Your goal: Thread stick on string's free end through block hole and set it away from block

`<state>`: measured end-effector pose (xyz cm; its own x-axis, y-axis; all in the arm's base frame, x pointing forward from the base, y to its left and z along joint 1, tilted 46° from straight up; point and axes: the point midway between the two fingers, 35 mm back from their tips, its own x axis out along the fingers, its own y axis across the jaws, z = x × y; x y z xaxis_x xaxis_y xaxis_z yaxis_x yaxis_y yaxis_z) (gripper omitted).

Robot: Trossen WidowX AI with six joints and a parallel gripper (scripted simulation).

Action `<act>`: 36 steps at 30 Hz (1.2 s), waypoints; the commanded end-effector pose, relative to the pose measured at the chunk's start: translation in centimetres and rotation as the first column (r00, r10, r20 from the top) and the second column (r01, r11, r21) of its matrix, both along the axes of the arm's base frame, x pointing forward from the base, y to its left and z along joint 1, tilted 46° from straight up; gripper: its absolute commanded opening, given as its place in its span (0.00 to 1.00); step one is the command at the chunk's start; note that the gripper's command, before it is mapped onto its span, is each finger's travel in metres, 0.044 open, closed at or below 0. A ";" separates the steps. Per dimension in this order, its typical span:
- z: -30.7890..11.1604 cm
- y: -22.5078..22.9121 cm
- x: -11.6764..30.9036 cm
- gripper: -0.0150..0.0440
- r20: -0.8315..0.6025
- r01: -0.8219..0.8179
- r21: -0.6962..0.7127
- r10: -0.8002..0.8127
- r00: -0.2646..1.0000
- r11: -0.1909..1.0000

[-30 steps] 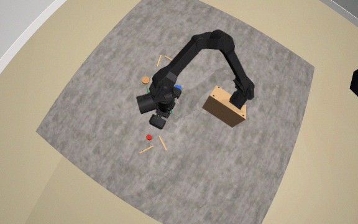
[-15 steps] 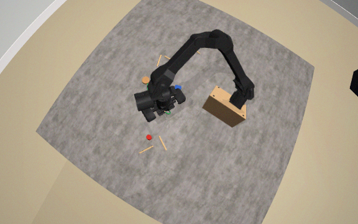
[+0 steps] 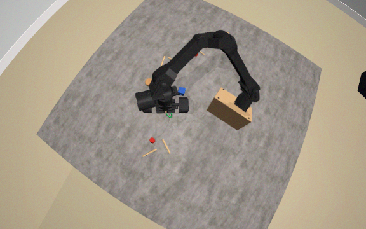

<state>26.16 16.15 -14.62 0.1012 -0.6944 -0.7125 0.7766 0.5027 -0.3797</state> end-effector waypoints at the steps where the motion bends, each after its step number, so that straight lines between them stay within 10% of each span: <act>1: 0.0 0.0 0.4 0.25 0.091 0.087 0.013 -0.088 0.992 0.996; 36: -2.0 2.1 -0.3 0.25 0.190 0.193 0.053 -0.200 0.961 0.980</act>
